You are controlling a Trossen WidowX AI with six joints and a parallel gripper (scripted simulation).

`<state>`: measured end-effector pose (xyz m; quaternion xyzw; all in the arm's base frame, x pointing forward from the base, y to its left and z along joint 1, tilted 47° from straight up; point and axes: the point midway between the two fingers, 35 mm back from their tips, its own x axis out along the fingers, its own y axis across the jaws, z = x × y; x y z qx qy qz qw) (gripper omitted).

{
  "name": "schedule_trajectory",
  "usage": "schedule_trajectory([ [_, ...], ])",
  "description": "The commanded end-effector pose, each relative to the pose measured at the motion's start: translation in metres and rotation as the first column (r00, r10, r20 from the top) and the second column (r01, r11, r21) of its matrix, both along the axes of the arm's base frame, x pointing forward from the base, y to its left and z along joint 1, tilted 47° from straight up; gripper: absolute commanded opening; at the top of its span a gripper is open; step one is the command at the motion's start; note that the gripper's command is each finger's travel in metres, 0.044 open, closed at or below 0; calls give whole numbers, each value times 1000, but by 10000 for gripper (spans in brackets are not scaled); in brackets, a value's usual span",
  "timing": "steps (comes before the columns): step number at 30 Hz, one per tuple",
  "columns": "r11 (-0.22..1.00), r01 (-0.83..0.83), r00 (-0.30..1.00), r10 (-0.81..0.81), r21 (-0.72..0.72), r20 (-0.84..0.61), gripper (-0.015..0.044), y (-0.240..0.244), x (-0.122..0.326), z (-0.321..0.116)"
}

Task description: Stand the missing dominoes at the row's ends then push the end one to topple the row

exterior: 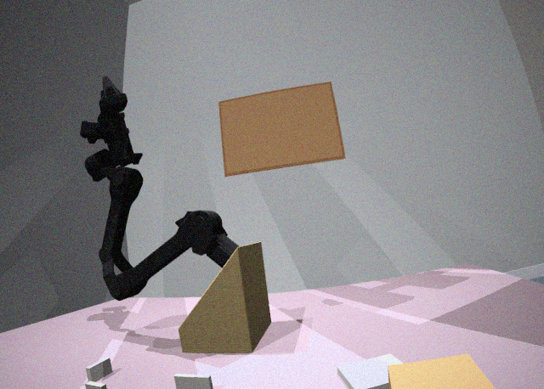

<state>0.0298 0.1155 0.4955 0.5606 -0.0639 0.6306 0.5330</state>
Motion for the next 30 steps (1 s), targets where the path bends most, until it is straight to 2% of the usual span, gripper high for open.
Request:
schedule_trajectory([
  [1, 1000, 2, 1000, -2, -8, -4, 426, 2, 1, -1],
  [2, 999, 9, 1000, -10, -33, -16, 440, 9, 3, -4],
  [9, 933, 94, 965, -170, -347, -197, 440, 90, 54, -57],
  [16, 774, 145, 819, -443, -617, -363, 440, 134, 130, -138],
  [22, 605, 147, 585, -691, -783, -424, 440, 129, 196, -214],
  [30, 393, 88, 180, -910, -916, -373, 440, 74, 261, -306],
])
